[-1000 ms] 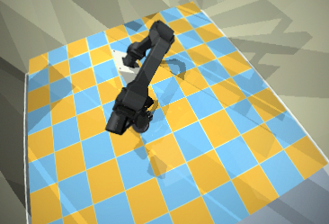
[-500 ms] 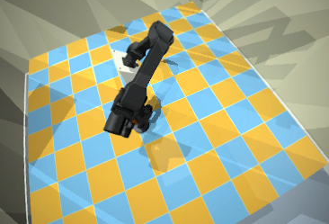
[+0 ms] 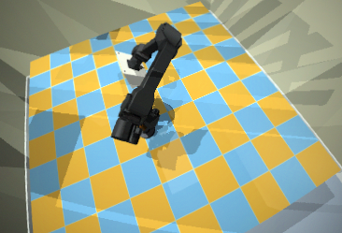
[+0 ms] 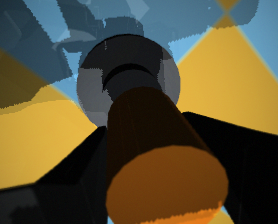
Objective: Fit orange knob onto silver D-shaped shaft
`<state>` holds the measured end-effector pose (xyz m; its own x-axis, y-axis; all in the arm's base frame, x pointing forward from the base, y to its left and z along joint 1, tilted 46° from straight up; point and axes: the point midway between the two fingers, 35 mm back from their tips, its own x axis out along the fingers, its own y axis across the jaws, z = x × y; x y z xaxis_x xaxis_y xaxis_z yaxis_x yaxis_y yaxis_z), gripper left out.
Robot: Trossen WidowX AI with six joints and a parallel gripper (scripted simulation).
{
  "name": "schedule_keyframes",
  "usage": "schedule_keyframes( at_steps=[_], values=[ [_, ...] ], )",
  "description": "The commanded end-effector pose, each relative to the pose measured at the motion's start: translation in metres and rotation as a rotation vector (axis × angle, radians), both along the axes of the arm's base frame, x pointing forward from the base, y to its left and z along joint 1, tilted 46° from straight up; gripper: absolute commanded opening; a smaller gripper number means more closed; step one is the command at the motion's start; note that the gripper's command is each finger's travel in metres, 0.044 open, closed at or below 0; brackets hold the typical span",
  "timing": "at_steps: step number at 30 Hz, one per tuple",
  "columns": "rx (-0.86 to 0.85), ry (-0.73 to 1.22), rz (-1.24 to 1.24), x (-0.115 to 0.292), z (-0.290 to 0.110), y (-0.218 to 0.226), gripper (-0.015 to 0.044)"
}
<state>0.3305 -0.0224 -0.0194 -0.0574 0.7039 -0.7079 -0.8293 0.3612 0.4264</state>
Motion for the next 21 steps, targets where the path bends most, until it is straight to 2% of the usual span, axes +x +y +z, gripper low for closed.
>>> schedule_keyframes(
  at_steps=[1, 21],
  values=[
    [0.004, 0.004, -0.002, -0.0019, -0.0071, 0.0098, 0.0],
    [0.005, -0.002, 0.004, -0.0017, -0.0068, 0.0108, 0.0]
  ],
)
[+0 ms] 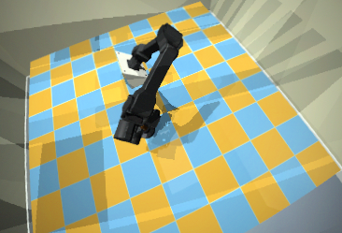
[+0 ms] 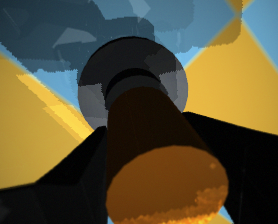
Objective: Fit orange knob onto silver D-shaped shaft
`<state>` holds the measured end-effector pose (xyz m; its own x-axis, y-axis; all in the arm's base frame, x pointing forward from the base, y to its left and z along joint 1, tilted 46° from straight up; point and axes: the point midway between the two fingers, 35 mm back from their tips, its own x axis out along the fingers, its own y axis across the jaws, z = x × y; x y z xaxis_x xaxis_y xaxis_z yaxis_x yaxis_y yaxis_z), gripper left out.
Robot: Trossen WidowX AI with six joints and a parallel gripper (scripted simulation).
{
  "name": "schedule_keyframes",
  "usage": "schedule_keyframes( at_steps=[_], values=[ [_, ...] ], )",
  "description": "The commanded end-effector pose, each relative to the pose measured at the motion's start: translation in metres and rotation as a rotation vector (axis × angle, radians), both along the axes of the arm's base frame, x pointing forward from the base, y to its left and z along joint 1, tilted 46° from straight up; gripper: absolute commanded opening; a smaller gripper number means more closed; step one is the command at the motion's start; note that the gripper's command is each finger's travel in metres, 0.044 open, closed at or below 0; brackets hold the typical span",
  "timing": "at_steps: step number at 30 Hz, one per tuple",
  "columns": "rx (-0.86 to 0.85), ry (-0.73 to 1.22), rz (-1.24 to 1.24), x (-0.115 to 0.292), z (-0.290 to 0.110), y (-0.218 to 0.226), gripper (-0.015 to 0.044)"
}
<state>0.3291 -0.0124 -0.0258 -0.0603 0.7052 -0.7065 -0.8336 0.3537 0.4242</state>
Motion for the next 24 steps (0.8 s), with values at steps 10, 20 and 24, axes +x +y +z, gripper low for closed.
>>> schedule_keyframes(
  at_steps=[10, 20, 24],
  values=[
    [0.002, 0.002, -0.004, -0.0005, -0.0022, 0.0027, 0.0],
    [0.003, -0.011, 0.009, -0.0002, -0.0025, 0.0026, 0.0],
    [0.005, -0.032, 0.029, -0.0003, -0.0027, 0.0024, 0.0]
  ],
)
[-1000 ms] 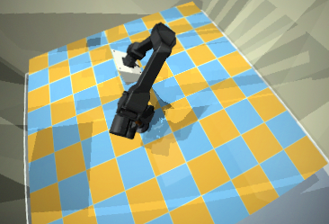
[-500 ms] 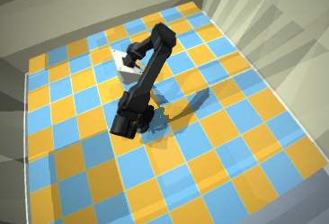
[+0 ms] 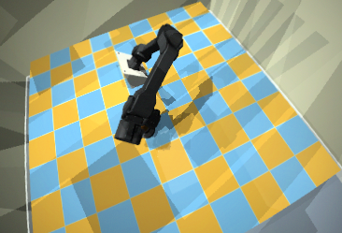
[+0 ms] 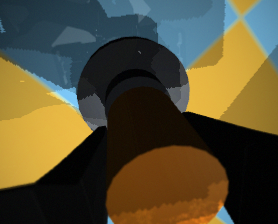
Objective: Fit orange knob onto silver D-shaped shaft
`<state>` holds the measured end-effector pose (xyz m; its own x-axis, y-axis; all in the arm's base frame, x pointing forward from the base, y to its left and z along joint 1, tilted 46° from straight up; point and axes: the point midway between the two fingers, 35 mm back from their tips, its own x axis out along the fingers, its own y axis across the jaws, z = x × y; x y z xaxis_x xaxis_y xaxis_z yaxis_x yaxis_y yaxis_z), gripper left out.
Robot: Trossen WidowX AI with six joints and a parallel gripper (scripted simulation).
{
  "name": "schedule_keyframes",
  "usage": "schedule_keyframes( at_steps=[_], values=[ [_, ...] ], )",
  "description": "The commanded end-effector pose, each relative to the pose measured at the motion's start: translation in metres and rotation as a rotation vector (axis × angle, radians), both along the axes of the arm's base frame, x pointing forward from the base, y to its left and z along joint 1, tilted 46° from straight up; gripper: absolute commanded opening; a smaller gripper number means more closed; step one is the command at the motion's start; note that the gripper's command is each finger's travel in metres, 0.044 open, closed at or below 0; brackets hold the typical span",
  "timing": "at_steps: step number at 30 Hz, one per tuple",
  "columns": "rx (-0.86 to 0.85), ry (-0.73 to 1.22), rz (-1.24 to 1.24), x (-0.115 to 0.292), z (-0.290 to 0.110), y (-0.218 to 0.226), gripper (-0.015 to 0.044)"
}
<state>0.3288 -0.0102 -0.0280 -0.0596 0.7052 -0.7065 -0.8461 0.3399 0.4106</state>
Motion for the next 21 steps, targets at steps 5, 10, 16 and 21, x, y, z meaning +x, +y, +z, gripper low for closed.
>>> schedule_keyframes(
  at_steps=[5, 10, 16, 21],
  values=[
    [0.002, 0.01, -0.011, -0.0003, -0.0006, 0.0003, 0.0],
    [0.0, 0.032, -0.033, -0.0002, -0.0006, 0.0004, 0.0],
    [-0.002, 0.055, -0.057, -0.0002, -0.003, 0.0033, 0.0],
    [0.0, 0.032, -0.033, -0.001, -0.0054, 0.0054, 0.0]
  ],
)
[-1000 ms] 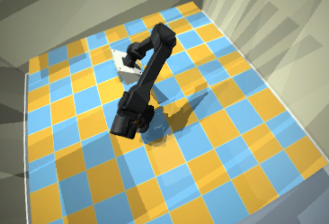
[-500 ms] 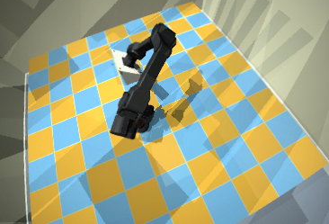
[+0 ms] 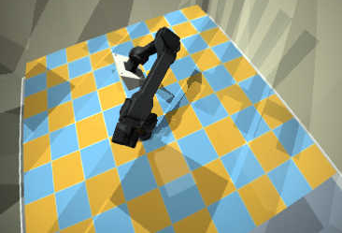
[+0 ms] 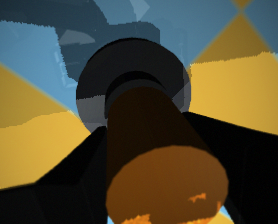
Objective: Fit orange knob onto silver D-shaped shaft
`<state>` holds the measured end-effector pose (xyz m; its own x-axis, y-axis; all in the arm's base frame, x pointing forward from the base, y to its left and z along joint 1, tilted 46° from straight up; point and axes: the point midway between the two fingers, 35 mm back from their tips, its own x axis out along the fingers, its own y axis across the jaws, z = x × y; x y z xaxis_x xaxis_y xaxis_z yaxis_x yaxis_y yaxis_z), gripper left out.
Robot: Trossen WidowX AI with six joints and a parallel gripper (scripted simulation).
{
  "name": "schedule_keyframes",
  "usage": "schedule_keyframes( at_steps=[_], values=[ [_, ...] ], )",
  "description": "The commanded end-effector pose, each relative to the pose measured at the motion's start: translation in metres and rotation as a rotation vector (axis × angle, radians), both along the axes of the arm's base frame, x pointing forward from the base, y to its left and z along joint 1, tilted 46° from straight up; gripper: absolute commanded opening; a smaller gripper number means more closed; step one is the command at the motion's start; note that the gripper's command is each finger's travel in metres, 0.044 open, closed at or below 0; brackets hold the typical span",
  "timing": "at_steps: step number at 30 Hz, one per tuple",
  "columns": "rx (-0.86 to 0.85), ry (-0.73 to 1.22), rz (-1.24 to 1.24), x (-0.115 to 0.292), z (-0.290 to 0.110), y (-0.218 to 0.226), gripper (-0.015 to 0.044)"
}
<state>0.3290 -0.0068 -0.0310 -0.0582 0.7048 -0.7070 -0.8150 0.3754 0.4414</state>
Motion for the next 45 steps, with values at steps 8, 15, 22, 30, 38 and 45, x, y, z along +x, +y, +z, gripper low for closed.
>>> schedule_keyframes(
  at_steps=[8, 15, 22, 30, 38, 45],
  values=[
    [0.008, -0.046, 0.047, -0.0022, -0.0057, 0.0053, 0.0],
    [0.009, -0.066, 0.067, -0.002, -0.0076, 0.0074, 0.0],
    [0.005, -0.056, 0.057, -0.0016, -0.0063, 0.0063, 0.0],
    [0.005, -0.056, 0.057, -0.0016, -0.0063, 0.0063, 0.021],
    [0.005, -0.056, 0.057, -0.0016, -0.0063, 0.0063, 0.042],
    [0.005, -0.056, 0.057, -0.0016, -0.0063, 0.0063, 0.044]
  ],
)
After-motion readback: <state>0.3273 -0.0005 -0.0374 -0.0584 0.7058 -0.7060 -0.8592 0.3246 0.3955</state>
